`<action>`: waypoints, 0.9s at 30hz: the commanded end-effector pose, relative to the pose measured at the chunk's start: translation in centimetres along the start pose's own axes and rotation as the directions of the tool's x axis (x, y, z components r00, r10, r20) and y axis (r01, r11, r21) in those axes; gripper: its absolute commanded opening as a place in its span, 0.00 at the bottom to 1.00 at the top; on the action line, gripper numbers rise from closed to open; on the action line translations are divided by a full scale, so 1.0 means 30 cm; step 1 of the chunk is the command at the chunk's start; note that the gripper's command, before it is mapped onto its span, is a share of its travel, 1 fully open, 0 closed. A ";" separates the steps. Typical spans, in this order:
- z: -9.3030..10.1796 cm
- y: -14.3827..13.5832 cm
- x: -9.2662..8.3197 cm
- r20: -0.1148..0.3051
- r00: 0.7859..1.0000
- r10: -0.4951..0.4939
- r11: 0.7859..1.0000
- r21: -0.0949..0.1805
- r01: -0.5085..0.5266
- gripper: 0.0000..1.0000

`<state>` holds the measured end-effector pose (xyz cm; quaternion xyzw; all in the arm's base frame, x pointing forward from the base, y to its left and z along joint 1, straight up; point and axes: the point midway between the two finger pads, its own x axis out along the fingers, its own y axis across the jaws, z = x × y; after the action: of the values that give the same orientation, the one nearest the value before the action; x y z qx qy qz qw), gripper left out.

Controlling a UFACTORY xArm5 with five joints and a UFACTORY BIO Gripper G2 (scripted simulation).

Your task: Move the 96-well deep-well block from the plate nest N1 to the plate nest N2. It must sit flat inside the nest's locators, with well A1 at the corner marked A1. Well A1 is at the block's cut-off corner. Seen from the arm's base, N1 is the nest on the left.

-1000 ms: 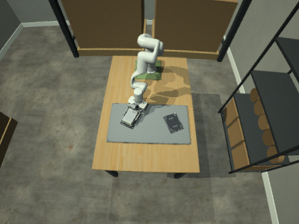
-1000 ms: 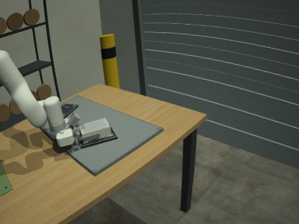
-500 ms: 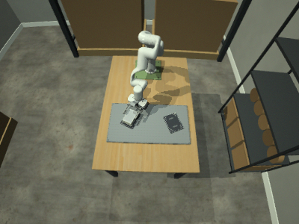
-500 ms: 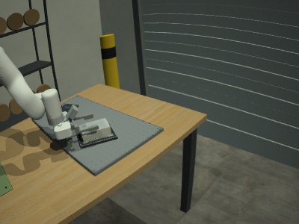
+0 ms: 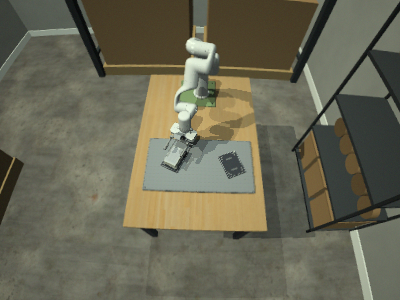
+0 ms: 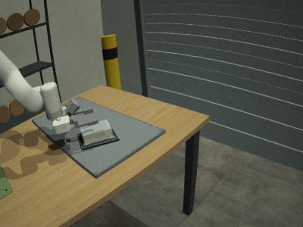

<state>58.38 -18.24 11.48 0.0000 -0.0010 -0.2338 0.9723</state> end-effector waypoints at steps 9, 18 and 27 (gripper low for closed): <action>0.015 0.000 0.002 0.002 1.000 0.000 1.000 0.000 0.000 0.37; 0.015 0.000 0.002 0.002 1.000 0.000 1.000 0.000 0.000 0.37; 0.099 0.057 -0.056 0.002 0.973 0.231 0.973 0.000 -0.231 0.37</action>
<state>57.97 -17.10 12.94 -0.0001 -0.0007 -0.1808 0.9835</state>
